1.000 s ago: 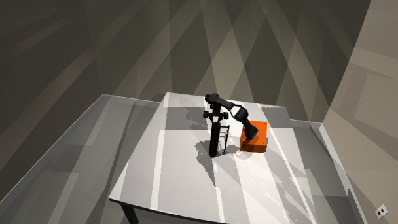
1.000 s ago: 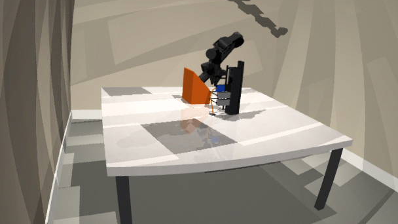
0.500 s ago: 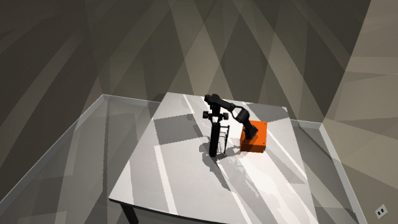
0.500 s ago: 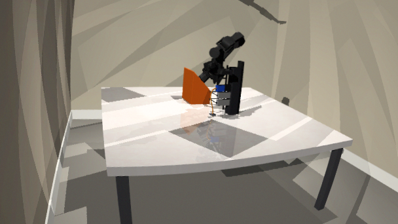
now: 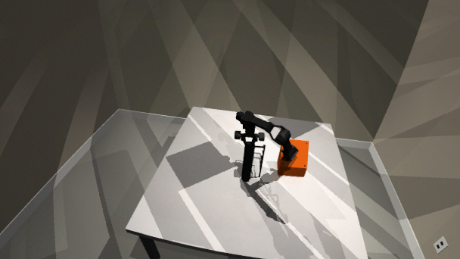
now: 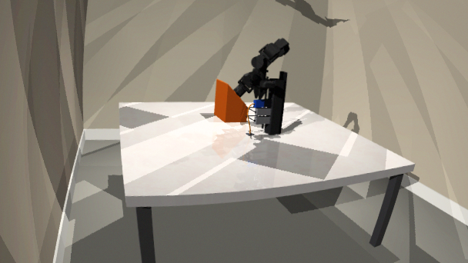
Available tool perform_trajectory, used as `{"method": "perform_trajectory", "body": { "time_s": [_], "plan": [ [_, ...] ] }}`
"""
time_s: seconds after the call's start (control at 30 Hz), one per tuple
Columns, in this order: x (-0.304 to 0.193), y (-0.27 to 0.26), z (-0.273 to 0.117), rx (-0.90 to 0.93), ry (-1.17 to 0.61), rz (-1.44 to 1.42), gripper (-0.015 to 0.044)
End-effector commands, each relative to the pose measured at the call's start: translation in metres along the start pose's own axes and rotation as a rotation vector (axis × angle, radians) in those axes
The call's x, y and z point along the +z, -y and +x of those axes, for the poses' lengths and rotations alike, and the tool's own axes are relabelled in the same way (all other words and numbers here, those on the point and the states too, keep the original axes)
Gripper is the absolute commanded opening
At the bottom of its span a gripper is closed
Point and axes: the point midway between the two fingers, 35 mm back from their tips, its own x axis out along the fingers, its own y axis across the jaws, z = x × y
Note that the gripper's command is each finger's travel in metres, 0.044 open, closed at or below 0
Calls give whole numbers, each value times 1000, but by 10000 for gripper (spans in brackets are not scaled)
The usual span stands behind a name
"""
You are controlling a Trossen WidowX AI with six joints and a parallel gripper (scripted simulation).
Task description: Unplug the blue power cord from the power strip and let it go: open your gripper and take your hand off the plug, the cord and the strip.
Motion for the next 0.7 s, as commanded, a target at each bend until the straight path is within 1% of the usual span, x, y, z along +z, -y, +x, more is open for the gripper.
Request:
{"method": "perform_trajectory", "body": {
  "time_s": [0.0,0.5,0.63,0.67],
  "plan": [
    [-3,2,2,-5,-10,9,160],
    [-3,2,14,-4,-10,9,160],
    [-2,1,12,-4,-4,4,55],
    [-2,1,12,-4,-4,4,48]
  ]
}}
